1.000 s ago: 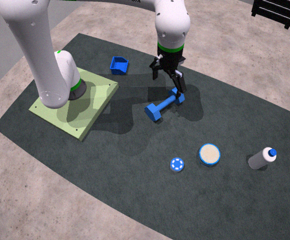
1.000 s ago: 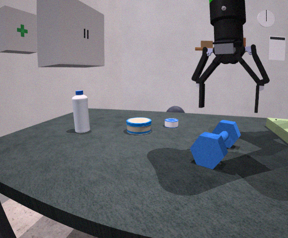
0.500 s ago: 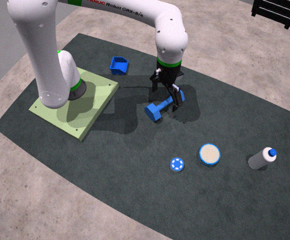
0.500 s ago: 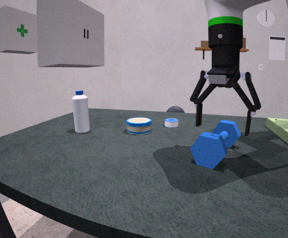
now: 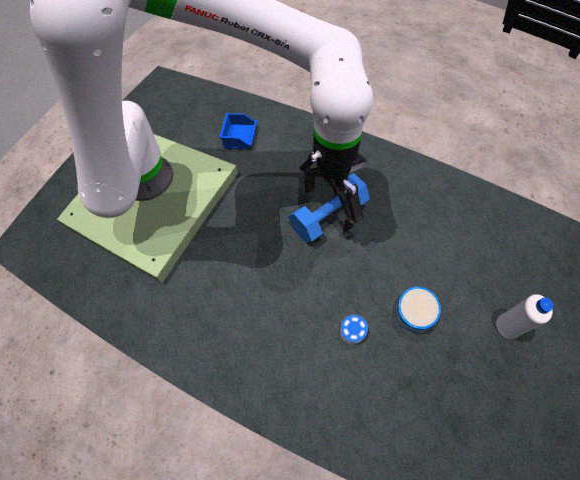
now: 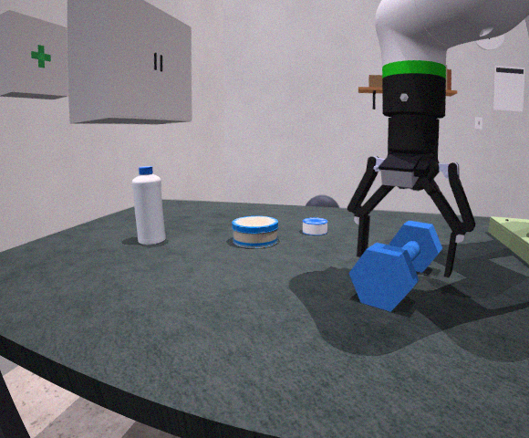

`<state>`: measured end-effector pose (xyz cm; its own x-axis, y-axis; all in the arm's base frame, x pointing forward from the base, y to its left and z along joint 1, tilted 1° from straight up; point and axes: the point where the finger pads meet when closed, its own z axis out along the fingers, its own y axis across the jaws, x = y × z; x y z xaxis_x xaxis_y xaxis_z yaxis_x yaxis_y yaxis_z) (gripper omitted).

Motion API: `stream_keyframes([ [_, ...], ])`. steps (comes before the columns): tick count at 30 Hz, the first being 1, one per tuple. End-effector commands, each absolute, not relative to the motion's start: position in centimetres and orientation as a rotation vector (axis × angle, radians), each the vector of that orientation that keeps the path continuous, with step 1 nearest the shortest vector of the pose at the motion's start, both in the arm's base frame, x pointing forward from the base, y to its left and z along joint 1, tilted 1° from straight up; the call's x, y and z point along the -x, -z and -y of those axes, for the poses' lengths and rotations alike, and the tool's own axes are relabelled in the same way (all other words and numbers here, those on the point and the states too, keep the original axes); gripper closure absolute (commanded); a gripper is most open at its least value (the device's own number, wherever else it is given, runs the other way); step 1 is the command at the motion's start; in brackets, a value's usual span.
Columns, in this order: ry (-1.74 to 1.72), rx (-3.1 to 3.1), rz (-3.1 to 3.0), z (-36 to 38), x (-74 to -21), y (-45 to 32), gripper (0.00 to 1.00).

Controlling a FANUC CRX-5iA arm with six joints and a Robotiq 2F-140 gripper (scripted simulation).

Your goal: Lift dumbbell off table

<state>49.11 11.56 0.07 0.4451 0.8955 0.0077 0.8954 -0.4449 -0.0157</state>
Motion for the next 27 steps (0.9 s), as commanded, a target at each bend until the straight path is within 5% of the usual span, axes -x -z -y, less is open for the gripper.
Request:
stream_keyframes([
  [1, 0.000, 2.656, 1.646, -11.57, -49.17, -0.14, 0.00],
  [24, 0.003, 2.658, 1.645, -11.48, -49.34, -0.14, 0.00],
  [25, 0.003, 2.658, 1.645, -11.48, -49.34, -0.14, 0.90],
  [27, 0.003, 2.658, 1.645, -11.48, -49.34, -0.14, 0.90],
])
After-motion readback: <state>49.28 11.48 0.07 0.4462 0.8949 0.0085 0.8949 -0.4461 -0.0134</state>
